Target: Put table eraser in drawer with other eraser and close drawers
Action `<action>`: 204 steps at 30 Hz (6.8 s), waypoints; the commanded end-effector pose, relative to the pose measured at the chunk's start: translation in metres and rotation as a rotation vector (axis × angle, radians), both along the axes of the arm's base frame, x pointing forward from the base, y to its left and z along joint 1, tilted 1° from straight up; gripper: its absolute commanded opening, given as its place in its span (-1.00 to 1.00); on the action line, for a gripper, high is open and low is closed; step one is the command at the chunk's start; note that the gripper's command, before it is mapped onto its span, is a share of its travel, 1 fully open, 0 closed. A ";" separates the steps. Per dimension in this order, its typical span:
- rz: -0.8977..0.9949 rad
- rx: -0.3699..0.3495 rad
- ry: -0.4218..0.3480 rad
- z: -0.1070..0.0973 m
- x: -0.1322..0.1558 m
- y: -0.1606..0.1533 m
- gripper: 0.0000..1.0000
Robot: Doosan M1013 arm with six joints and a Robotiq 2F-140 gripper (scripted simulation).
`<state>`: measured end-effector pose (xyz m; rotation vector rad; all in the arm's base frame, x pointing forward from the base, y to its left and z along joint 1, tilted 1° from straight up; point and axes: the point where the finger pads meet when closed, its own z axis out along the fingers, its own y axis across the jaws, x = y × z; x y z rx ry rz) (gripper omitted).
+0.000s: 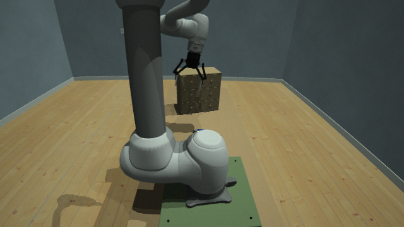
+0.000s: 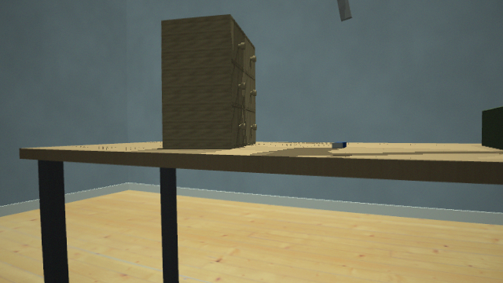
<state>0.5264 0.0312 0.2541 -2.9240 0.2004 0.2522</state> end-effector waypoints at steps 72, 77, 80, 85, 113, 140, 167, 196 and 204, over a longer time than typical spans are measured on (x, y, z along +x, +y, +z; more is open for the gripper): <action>0.238 -0.177 -0.597 -0.117 0.091 -0.236 1.00; 0.225 -0.175 -0.698 -0.125 0.100 -0.234 1.00; 0.219 -0.174 -0.743 -0.129 0.104 -0.234 1.00; 0.205 -0.171 -0.842 -0.137 0.112 -0.232 1.00; 0.132 -0.157 -1.314 -0.176 0.152 -0.227 1.00; 0.116 -0.153 -1.411 -0.184 0.160 -0.226 -0.60; 0.116 -0.153 -1.411 -0.216 0.182 -0.222 -0.60; 0.116 -0.153 -1.411 -0.280 0.225 -0.215 -0.60; 0.116 -0.153 -1.411 -0.280 0.225 -0.215 -0.60</action>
